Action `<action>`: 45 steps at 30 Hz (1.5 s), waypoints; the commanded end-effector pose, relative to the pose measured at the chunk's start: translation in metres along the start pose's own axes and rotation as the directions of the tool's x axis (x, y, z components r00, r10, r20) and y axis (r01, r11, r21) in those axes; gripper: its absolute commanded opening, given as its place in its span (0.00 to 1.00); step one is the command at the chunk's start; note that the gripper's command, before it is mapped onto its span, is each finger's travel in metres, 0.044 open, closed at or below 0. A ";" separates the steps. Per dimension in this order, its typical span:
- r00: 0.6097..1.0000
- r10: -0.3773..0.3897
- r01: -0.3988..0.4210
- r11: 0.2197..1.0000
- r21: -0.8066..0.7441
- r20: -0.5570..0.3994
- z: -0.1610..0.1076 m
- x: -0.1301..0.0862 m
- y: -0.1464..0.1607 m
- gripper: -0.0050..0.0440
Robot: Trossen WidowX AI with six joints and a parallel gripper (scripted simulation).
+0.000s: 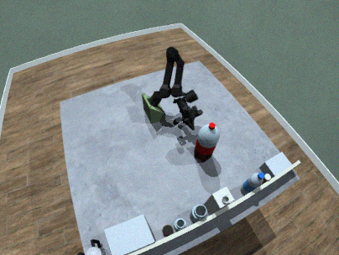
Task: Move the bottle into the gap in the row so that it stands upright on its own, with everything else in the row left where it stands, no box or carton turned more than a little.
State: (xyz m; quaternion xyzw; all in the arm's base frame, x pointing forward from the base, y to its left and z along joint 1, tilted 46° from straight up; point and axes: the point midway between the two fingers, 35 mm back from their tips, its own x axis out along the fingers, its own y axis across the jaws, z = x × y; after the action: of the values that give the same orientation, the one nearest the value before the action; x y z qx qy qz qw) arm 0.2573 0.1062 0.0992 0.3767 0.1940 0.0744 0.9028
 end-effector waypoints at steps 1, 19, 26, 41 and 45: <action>1.000 0.009 -0.009 1.000 0.006 0.007 0.001 0.006 0.005 0.00; 1.000 0.009 -0.009 1.000 0.006 0.007 -0.011 0.030 0.006 0.00; 1.000 0.009 -0.009 1.000 0.006 0.007 -0.018 0.039 0.005 0.00; 1.000 0.010 -0.010 1.000 0.007 0.007 -0.031 0.055 0.001 0.00; 1.000 0.012 -0.012 1.000 0.005 0.006 -0.028 0.062 0.004 0.00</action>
State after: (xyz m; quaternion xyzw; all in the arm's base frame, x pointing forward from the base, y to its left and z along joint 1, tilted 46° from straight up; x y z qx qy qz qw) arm 0.2959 0.1420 0.0628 0.3767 0.1936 0.0750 0.9028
